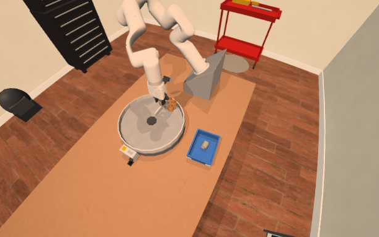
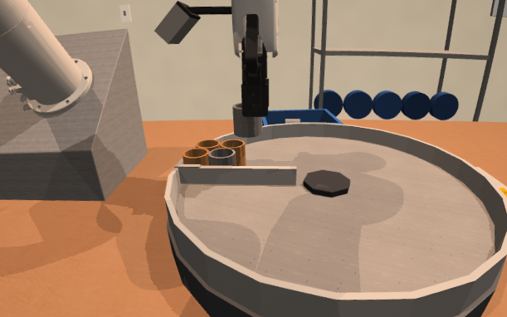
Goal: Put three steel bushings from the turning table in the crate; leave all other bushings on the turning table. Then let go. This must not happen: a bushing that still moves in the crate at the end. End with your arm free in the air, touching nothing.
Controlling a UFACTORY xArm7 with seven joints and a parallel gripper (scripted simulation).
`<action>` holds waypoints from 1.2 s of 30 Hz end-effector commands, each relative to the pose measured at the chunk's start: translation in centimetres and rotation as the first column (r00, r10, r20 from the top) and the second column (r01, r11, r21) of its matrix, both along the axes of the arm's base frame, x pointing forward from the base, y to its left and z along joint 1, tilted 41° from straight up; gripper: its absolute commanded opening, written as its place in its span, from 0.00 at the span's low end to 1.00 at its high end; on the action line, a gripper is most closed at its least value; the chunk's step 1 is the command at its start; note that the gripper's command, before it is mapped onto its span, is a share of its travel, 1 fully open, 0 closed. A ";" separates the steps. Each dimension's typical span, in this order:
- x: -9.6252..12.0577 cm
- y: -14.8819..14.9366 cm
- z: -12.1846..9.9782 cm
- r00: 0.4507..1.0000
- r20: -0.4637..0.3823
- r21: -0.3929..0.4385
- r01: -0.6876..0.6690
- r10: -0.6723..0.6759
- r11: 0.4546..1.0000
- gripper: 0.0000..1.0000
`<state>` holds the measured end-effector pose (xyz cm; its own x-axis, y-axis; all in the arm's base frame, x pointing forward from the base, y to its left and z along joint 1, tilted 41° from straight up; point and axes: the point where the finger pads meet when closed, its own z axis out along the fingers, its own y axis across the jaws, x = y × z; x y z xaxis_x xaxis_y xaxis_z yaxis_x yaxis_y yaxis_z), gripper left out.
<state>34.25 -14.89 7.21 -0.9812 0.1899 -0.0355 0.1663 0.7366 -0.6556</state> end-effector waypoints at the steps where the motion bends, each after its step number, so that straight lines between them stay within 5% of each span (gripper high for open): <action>1: 0.2 0.1 0.1 1.000 0.003 0.000 -0.003 0.003 1.000 0.00; 12: 0.9 1.9 -1.6 1.000 0.003 0.000 -0.003 0.003 1.000 0.00; 36: 6.1 14.0 -12.6 1.000 0.003 0.000 -0.003 0.003 1.000 0.00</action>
<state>38.89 -3.23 -3.19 -0.9816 0.1873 -0.0372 0.1660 0.7411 -0.6506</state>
